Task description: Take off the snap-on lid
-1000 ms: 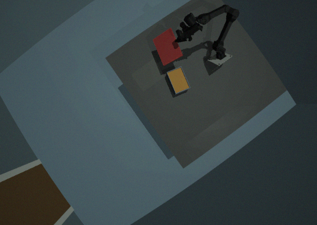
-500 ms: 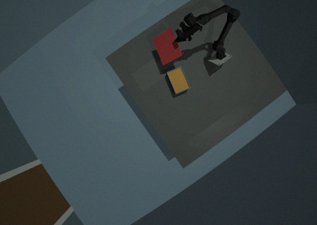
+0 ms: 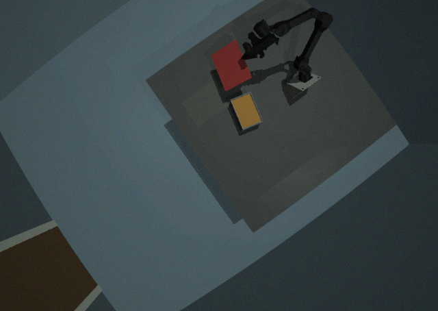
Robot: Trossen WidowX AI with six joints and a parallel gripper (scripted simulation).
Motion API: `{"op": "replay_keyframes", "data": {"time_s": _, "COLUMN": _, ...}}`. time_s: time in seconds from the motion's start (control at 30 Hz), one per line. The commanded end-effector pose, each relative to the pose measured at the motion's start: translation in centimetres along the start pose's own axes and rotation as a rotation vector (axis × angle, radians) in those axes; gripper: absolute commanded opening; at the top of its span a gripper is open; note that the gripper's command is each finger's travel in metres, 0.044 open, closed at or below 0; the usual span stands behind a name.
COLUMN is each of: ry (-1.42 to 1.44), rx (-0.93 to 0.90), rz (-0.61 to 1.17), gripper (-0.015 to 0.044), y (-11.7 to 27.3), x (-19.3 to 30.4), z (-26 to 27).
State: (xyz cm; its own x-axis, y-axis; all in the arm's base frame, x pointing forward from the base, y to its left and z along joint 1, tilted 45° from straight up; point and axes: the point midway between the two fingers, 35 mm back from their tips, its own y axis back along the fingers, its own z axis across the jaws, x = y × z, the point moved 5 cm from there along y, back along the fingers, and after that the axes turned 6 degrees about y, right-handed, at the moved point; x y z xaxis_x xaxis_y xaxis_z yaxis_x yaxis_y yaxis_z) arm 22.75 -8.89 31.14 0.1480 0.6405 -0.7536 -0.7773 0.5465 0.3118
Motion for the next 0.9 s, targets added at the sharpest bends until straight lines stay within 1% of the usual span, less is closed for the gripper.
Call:
{"op": "replay_keyframes", "data": {"time_s": 0.0, "ry": 0.006, "rx": -0.007, "rz": 0.006, "gripper": 0.0, "y": -0.2, "x": 0.2, "z": -0.2}}
{"op": "replay_keyframes", "data": {"time_s": 0.87, "ry": 0.007, "rx": -0.008, "rz": 0.004, "gripper": 0.0, "y": -1.6, "x": 0.3, "z": -1.8}}
